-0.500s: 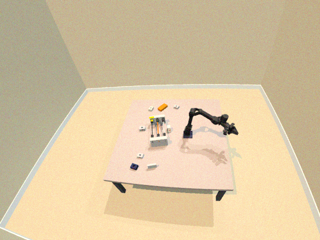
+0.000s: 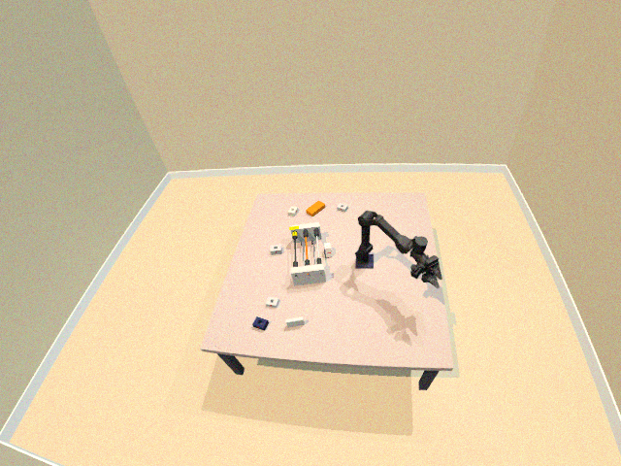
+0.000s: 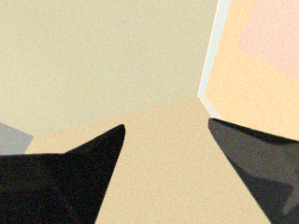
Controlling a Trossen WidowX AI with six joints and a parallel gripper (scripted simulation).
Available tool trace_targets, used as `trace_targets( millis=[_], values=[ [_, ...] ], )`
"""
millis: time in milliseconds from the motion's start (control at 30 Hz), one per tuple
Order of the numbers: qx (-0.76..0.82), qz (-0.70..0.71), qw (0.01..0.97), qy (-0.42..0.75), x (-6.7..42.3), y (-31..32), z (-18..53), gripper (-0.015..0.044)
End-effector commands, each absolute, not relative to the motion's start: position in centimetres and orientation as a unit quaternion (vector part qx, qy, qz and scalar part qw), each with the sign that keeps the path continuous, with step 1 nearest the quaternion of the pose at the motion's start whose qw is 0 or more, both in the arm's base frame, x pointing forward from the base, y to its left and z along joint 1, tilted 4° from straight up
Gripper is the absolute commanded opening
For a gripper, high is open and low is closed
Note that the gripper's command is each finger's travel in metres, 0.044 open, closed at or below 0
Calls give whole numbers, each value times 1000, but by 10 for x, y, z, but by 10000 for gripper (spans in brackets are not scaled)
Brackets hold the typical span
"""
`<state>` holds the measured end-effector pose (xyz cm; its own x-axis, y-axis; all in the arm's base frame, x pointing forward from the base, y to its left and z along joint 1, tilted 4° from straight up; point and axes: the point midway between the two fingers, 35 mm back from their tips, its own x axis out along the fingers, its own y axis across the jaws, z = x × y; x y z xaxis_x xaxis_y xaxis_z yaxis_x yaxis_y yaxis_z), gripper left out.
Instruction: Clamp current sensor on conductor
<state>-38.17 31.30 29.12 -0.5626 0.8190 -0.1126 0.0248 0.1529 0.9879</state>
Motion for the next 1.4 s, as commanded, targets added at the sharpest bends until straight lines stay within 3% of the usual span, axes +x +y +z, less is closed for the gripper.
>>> trace_targets(
  millis=[0, 333, 667, 1033, 1367],
  values=[
    [334, 580, 400, 626, -325, 357, 293, 440],
    [376, 580, 532, 489, -162, 426, 309, 440],
    [377, 537, 674, 341, 13, 427, 321, 440],
    [321, 429, 825, 181, 186, 346, 327, 440],
    [211, 272, 937, 58, 292, 209, 329, 440]
  ],
)
